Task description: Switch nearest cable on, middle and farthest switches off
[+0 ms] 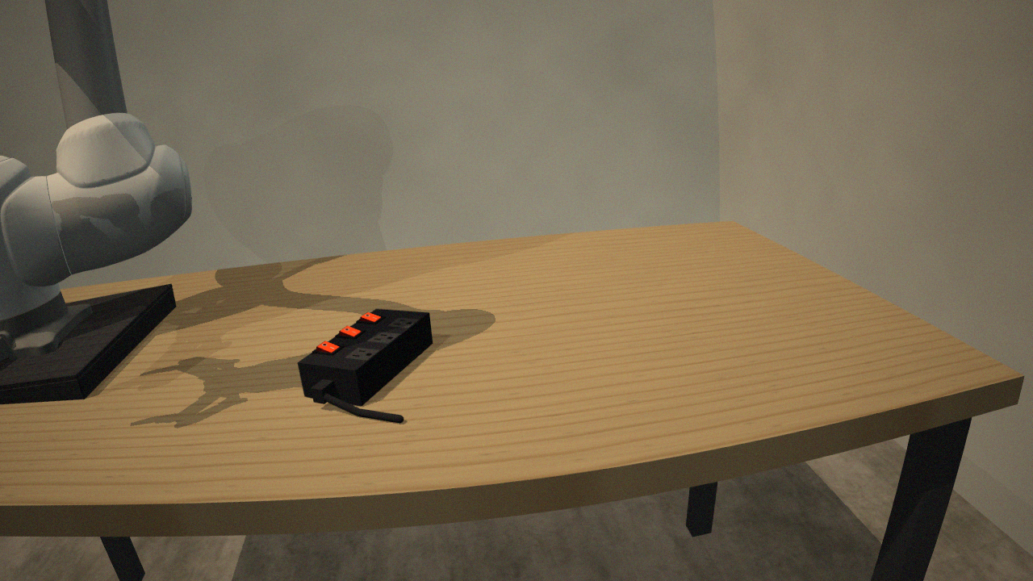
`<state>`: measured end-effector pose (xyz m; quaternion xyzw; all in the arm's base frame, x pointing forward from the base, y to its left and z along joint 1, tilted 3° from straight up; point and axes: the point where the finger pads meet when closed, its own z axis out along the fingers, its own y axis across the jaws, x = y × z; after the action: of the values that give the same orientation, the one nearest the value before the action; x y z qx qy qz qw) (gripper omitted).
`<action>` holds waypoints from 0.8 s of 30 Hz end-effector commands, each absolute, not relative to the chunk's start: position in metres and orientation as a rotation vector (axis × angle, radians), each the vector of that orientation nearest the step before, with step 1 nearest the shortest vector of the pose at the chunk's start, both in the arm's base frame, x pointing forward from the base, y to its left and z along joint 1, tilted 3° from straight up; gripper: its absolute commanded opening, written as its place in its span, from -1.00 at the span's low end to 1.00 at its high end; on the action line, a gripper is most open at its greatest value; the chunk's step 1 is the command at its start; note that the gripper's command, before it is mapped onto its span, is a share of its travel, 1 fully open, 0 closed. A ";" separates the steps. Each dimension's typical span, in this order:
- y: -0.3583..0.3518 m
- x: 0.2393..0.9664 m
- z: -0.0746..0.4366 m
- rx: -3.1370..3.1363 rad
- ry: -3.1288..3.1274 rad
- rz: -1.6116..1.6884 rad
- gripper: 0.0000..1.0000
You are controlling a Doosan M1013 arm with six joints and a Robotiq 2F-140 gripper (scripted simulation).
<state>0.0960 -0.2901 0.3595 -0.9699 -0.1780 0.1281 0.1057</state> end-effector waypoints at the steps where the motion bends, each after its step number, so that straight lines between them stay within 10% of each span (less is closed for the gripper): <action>1: -0.290 0.096 0.359 -2.858 -0.525 0.377 1.00; 24: -0.314 0.163 0.311 -2.966 -0.471 0.318 1.00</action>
<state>0.1174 -0.2984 0.3438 -0.9735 -0.1720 0.1205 0.0910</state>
